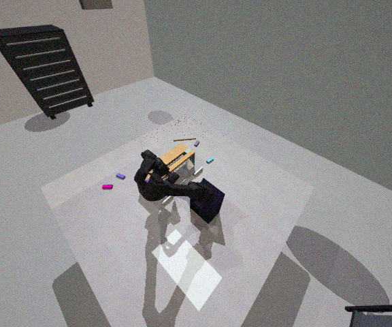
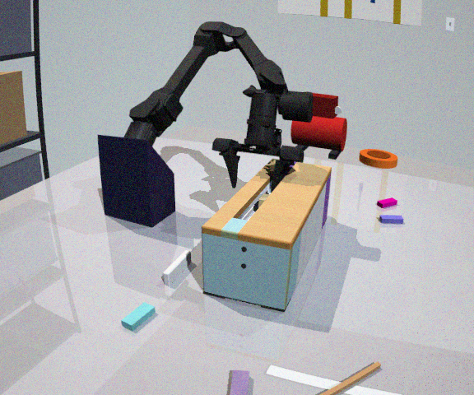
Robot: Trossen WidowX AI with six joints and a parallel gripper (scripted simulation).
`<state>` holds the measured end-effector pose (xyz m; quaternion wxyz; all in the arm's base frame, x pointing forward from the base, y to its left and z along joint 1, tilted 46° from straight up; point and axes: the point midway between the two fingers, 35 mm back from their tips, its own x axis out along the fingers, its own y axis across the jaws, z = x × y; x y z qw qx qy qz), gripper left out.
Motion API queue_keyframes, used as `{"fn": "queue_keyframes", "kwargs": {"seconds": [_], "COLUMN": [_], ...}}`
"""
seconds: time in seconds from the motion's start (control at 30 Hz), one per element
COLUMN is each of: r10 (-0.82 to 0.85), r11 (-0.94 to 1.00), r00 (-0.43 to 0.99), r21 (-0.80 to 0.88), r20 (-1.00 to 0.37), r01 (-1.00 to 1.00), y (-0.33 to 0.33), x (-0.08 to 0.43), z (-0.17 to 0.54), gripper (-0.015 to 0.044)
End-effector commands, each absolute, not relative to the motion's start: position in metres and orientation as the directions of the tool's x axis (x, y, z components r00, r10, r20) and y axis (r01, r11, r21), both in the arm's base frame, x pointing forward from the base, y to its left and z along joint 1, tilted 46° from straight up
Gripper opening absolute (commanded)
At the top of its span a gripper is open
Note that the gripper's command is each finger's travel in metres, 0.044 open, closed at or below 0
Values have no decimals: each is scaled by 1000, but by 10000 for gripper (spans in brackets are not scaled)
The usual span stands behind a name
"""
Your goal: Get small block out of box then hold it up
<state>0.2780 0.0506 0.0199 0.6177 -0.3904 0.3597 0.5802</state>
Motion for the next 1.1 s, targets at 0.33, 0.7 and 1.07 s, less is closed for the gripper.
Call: {"fn": "queue_keyframes", "kwargs": {"seconds": [0.33, 0.7, 1.07], "r10": [436, 435, 434], "r11": [22, 22, 22], "r00": [67, 66, 67], "r21": [-64, -63, -64], "r20": [-897, -898, -898], "r01": [-998, -998, -998], "y": [50, 30, 12], "x": [277, 278, 278], "z": [9, -12, -31], "gripper": [400, 400, 400]}}
